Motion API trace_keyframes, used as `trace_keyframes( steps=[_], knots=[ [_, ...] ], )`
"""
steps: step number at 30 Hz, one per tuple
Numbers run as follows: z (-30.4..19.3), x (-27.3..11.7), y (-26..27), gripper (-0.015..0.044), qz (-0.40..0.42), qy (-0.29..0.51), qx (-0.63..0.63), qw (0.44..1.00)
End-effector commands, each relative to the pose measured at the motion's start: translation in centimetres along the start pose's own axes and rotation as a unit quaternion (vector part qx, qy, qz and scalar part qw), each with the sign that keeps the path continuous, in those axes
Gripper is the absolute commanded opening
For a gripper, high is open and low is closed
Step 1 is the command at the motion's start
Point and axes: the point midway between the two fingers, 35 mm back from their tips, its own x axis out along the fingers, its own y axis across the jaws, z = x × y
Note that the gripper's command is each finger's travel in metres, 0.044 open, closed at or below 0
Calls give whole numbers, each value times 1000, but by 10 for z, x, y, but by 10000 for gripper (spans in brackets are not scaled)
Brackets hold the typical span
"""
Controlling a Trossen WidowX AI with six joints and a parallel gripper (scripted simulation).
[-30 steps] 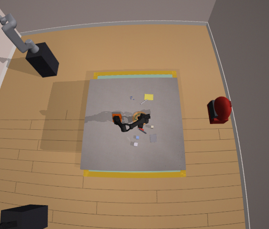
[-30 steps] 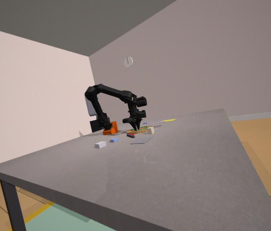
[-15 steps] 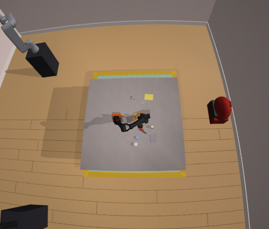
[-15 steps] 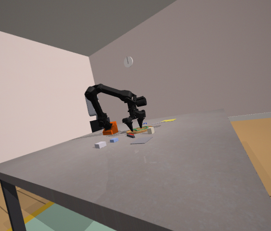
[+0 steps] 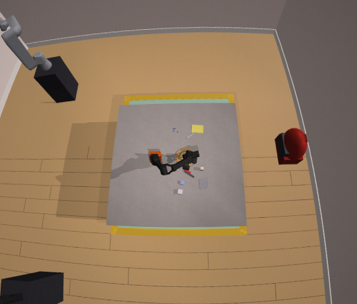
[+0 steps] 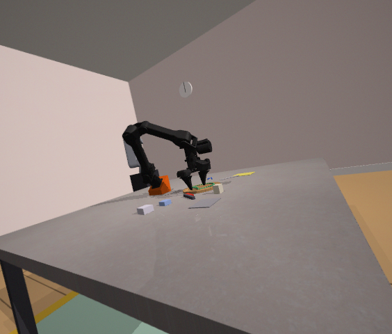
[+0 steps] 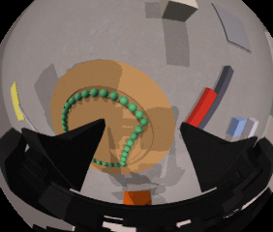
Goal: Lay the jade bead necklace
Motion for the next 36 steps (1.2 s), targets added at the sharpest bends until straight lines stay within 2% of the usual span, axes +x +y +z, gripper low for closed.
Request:
trace_keyframes(
  steps=[1,11,36],
  knots=[
    [-3,-3,2,387,1,-2,6,1000],
    [-69,-30,27,125,3,0,54,999],
    [-76,-8,30,120,3,-1,63,998]
  ],
)
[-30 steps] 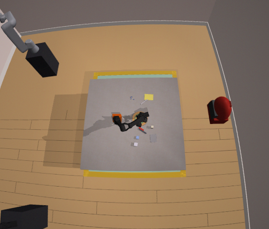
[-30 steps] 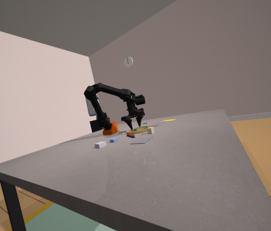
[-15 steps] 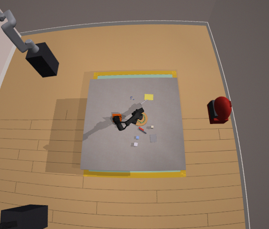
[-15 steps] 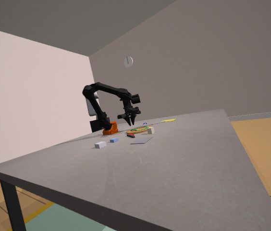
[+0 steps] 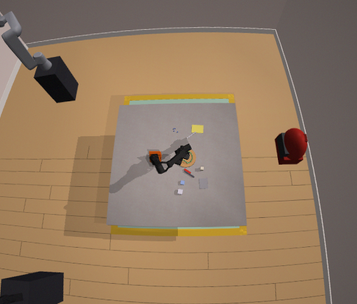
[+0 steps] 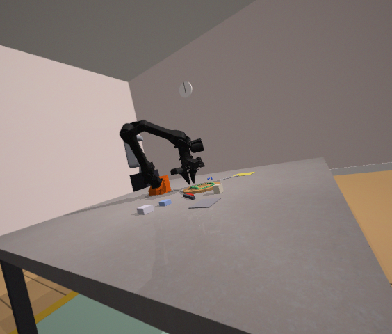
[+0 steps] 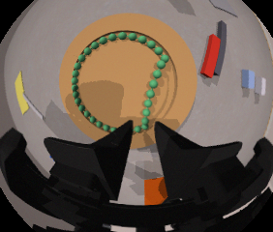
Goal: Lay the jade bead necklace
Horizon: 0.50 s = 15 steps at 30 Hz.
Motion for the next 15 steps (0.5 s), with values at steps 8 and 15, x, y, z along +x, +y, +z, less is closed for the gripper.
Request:
trace_keyframes(
  steps=[8,15],
  knots=[
    [-4,19,-3,120,-6,2,-7,1000],
    [-3,19,-2,94,-4,2,-3,1000]
  ],
)
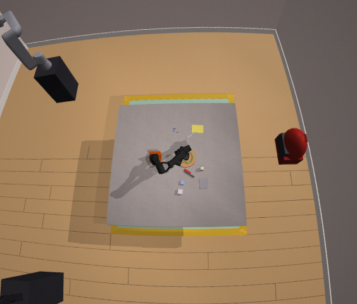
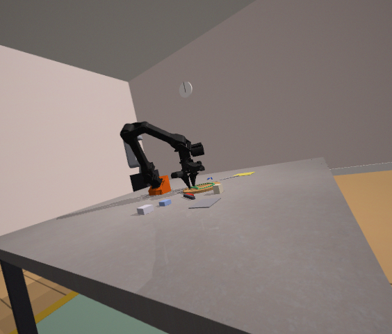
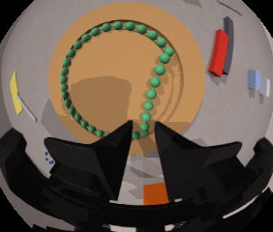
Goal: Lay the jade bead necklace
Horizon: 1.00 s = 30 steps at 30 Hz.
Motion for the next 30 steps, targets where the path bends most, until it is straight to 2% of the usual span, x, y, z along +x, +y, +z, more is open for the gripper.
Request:
trace_keyframes(
  steps=[1,4,30],
  knots=[
    [0,0,0,67,0,0,0,1000],
    [0,0,0,0,0,0,0,1000],
    [0,0,0,0,0,0,0,1000]
  ],
)
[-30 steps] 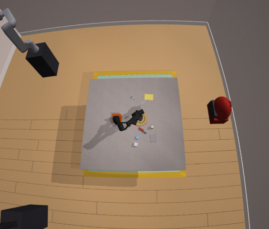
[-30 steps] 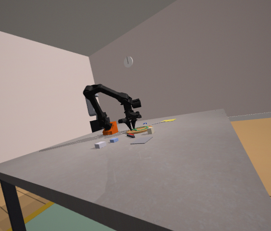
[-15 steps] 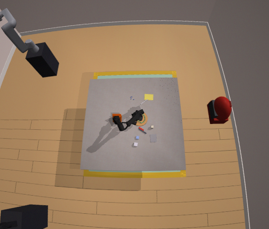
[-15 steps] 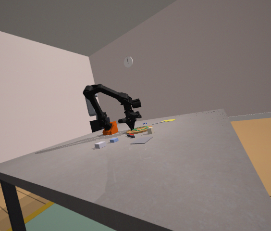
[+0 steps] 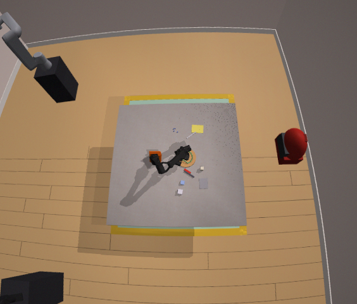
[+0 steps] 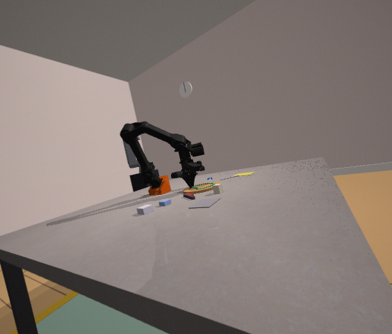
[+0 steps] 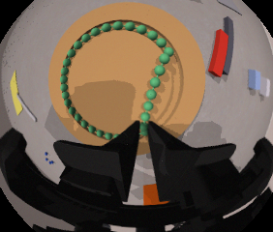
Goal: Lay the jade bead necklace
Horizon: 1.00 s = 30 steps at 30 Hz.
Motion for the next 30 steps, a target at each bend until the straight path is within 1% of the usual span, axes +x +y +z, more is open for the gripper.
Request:
trace_keyframes(
  steps=[1,7,25,30],
  knots=[
    [0,0,0,0,0,0,0,1000],
    [-2,-6,-1,0,-3,0,-4,1000],
    [-6,-6,-12,0,-3,0,-5,1000],
    [-6,0,-12,0,-3,0,-5,1000]
  ],
)
